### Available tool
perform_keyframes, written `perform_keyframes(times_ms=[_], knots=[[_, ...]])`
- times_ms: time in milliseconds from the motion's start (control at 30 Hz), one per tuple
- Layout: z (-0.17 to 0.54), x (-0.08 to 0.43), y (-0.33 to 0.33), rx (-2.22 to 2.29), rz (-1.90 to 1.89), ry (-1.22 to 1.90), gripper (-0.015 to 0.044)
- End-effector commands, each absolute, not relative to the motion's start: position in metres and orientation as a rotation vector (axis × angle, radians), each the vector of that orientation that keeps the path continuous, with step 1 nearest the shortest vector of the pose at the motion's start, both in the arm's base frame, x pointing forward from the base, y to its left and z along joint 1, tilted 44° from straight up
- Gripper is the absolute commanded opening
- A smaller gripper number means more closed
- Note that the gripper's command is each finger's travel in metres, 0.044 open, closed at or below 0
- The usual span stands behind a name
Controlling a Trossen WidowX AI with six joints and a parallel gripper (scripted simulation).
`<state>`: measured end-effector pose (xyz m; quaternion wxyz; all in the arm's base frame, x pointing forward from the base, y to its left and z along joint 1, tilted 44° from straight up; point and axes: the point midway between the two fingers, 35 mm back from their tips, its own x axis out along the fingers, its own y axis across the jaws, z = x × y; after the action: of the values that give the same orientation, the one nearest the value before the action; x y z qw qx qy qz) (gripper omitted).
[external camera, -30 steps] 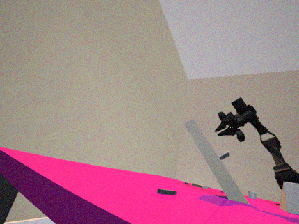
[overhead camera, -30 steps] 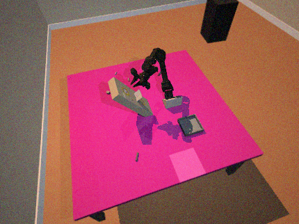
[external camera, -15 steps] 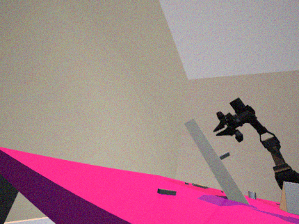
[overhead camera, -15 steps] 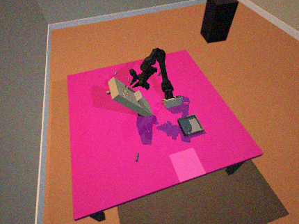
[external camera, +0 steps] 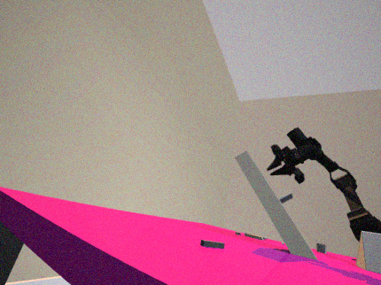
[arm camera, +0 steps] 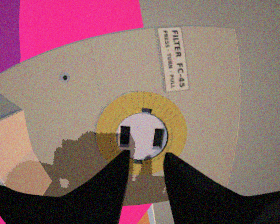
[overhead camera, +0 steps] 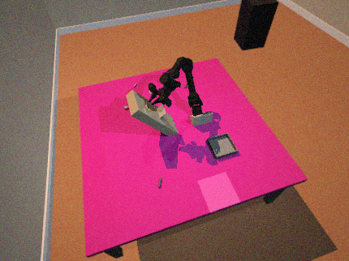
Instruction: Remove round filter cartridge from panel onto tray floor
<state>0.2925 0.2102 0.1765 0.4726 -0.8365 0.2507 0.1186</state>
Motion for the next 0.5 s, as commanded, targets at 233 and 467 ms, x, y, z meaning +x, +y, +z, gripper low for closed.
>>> perform_keyframes(times_ms=[233,467], knots=[[0.167,0.308,0.202,-2.054,0.293,0.615,0.0114],[0.165,0.314,0.199,-2.056,0.29,0.612,0.0114]])
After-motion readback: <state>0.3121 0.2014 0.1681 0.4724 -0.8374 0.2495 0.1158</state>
